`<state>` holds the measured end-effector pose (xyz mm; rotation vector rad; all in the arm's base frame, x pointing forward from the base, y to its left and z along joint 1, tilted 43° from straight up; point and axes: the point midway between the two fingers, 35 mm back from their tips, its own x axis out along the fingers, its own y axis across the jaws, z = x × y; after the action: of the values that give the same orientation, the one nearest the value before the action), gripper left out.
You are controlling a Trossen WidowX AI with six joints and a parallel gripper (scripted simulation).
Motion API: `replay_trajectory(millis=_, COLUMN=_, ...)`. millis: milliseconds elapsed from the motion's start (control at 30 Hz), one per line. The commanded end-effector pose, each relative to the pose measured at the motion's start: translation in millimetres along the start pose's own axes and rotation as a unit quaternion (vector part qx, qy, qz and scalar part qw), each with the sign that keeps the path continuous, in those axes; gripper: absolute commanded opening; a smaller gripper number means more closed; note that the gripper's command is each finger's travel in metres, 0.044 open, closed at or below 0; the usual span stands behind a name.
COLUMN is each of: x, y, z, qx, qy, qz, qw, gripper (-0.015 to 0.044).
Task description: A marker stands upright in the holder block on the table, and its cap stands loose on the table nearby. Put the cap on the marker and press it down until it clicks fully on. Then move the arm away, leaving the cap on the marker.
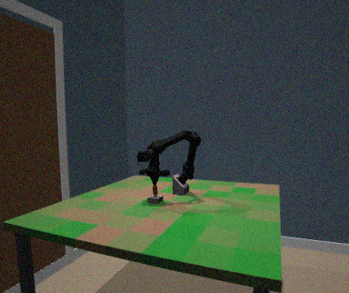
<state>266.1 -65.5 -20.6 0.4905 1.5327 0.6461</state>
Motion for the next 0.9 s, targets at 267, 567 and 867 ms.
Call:
replay_trajectory(millis=267, x=-72, y=-3, z=3, qx=0.001, qy=0.0, qz=-0.002, qw=1.0, gripper=0.0)
replay_trajectory(millis=567, x=-90, y=-2, z=0, qx=0.001, qy=0.0, qz=-0.001, qw=1.0, gripper=0.0079)
replay_trajectory(millis=867, x=-90, y=-2, z=0, qx=0.001, qy=0.0, qz=-0.001, qw=1.0, gripper=0.0315)
